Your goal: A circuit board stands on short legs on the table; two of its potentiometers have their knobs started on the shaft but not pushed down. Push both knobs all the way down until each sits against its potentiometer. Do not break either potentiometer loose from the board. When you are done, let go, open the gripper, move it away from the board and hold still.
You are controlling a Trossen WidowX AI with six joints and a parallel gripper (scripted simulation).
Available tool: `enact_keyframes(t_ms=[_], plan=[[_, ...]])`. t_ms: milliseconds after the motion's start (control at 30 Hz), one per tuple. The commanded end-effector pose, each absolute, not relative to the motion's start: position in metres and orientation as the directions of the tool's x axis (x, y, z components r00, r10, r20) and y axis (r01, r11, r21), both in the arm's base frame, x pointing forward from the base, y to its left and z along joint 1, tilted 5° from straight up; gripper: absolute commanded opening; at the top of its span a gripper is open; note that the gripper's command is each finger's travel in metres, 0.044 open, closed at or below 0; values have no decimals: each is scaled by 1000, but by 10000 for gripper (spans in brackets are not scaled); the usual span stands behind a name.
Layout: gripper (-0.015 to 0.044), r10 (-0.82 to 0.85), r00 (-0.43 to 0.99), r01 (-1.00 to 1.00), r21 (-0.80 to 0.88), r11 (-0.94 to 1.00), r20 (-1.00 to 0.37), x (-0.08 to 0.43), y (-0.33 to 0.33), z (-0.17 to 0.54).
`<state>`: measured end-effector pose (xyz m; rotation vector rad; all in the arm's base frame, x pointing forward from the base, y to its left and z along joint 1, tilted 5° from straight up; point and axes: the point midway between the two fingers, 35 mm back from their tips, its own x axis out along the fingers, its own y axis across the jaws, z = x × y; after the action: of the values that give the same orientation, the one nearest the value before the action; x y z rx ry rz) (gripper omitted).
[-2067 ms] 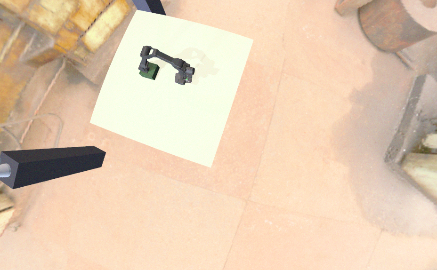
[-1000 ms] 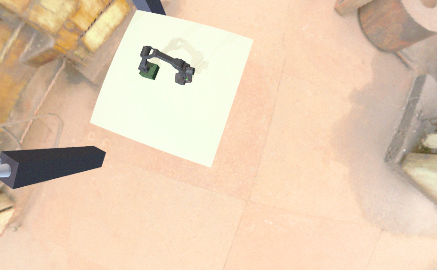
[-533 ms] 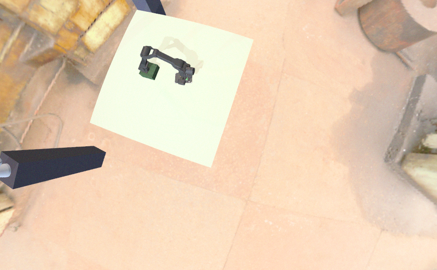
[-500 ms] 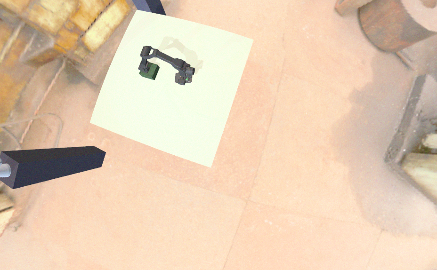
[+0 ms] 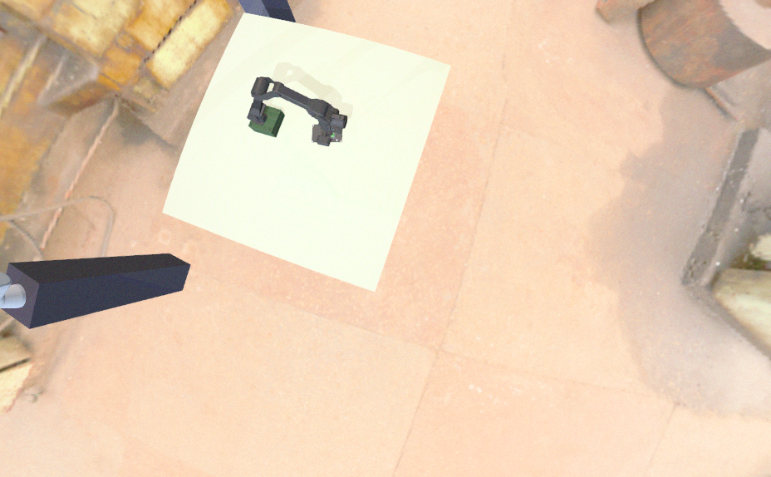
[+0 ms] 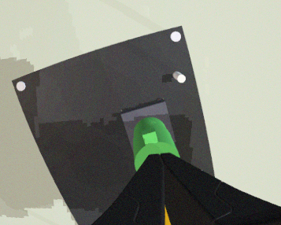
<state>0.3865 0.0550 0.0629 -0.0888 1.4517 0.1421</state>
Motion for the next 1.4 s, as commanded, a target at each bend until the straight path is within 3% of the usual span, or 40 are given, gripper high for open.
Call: enact_keyframes(t_ms=[0, 467, 767, 1033, 1233, 1367], plan=[[0, 47, 113, -146, 30, 989, -992, 388, 56, 65], [0, 47, 113, -146, 30, 989, -992, 386, 55, 84], [236, 42, 107, -149, 26, 988, -993, 383, 54, 79], [440, 44, 102, -147, 28, 989, -994, 292, 45, 94], [440, 45, 97, -146, 30, 989, -994, 218, 36, 83], [440, 45, 97, -146, 30, 989, -994, 210, 35, 81]])
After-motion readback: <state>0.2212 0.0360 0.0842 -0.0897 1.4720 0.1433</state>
